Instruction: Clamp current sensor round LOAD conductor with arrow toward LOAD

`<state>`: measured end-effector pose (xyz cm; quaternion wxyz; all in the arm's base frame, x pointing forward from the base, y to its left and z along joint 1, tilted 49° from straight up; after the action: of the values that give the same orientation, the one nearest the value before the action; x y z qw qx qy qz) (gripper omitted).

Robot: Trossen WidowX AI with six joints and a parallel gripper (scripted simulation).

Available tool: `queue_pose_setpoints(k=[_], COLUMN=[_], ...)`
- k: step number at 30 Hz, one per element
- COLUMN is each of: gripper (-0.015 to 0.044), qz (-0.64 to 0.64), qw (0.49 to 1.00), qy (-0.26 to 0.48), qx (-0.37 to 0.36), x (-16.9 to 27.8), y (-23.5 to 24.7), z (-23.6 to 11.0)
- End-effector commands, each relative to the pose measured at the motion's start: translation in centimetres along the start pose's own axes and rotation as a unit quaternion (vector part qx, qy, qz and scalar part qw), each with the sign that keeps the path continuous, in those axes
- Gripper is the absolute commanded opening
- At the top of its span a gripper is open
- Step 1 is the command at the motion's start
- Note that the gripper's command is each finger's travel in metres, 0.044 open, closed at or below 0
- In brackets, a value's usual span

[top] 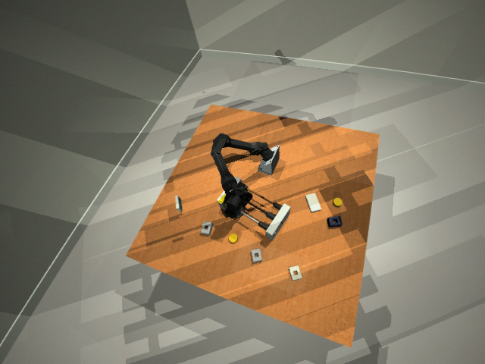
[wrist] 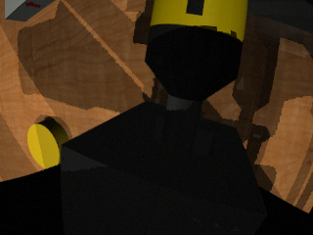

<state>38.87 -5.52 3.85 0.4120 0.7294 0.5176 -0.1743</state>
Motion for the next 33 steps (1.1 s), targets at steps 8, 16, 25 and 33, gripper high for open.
queue_pose_setpoints(k=[8,16,25,33], gripper=[0.0269,0.0269,0.0269,0.0269], qz=[-0.001,-0.001,-0.001,-0.001], qw=[1.0,1.0,1.0,1.0], qy=[0.0,0.0,0.0,0.0], qx=[0.001,0.001,0.001,0.001], x=[-0.01,-0.01,-0.01,-0.01], y=[-0.01,-0.01,-0.01,-0.01], z=[-0.01,-0.01,-0.01,-0.01])
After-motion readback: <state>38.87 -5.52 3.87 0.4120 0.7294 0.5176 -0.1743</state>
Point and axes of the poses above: the point midway between the two fingers, 35 mm back from their tips, its own z axis out along the fingers, its own y axis across the jaws, x = y × z, the point moved 2 cm from there along -z, back along the fingers, and after that the axes turned 8 degrees about z, right-handed, at the moved point
